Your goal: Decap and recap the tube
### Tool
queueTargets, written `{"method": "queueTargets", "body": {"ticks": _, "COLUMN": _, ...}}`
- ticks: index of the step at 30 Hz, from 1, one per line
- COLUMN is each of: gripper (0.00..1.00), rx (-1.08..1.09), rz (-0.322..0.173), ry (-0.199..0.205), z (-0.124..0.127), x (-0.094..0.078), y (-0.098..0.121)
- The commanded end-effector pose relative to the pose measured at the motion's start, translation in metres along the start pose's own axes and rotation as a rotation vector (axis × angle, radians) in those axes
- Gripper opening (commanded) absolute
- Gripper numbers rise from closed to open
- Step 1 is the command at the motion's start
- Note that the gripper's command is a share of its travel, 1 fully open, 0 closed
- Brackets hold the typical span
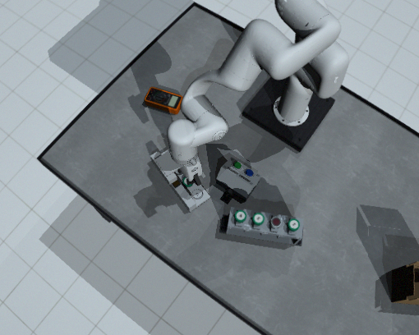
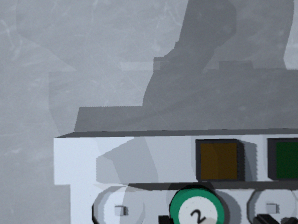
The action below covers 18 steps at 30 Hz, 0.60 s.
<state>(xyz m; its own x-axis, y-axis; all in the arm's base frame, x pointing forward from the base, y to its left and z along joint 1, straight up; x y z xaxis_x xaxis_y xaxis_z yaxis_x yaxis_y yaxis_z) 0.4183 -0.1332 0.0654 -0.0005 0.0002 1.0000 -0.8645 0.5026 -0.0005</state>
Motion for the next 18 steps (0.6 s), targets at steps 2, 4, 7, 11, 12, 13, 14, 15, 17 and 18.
{"method": "queueTargets", "body": {"ticks": 2, "gripper": 0.46, "rx": 0.000, "rz": 0.004, "ry": 0.001, "z": 0.000, "x": 0.031, "y": -0.001}}
{"method": "queueTargets", "body": {"ticks": 4, "gripper": 0.46, "rx": 0.000, "rz": 0.004, "ry": 0.001, "z": 0.000, "x": 0.031, "y": -0.001}}
{"method": "queueTargets", "body": {"ticks": 7, "gripper": 0.46, "rx": 0.000, "rz": 0.004, "ry": 0.001, "z": 0.000, "x": 0.046, "y": -0.001}}
{"method": "queueTargets", "body": {"ticks": 11, "gripper": 0.46, "rx": 0.000, "rz": 0.005, "ry": 0.001, "z": 0.000, "x": 0.066, "y": -0.001}}
{"method": "queueTargets", "body": {"ticks": 12, "gripper": 0.46, "rx": 0.000, "rz": 0.005, "ry": 0.001, "z": 0.000, "x": 0.071, "y": -0.001}}
{"method": "queueTargets", "body": {"ticks": 13, "gripper": 0.46, "rx": 0.000, "rz": 0.005, "ry": 0.001, "z": 0.000, "x": 0.076, "y": -0.001}}
{"method": "queueTargets", "body": {"ticks": 14, "gripper": 0.46, "rx": 0.000, "rz": 0.005, "ry": 0.001, "z": 0.000, "x": 0.081, "y": -0.001}}
{"method": "queueTargets", "body": {"ticks": 15, "gripper": 0.46, "rx": 0.000, "rz": 0.005, "ry": 0.001, "z": 0.000, "x": 0.086, "y": -0.001}}
{"method": "queueTargets", "body": {"ticks": 17, "gripper": 0.46, "rx": 0.000, "rz": 0.005, "ry": 0.001, "z": 0.000, "x": 0.094, "y": -0.001}}
{"method": "queueTargets", "body": {"ticks": 18, "gripper": 0.46, "rx": 0.000, "rz": 0.005, "ry": 0.001, "z": 0.000, "x": 0.094, "y": -0.001}}
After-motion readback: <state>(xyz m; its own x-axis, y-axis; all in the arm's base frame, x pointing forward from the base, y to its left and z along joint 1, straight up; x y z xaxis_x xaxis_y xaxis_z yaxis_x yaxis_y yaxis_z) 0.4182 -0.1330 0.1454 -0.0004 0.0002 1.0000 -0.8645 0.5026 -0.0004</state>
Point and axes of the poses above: the point where the finger pads meet when closed, its own x axis back along the fingers, its own z axis across the jaws, y = z × x, the point moved 2 cm from there along x, back along the fingers, and after that the axes turned 13 degrees about -x, right-handed, at the moved point
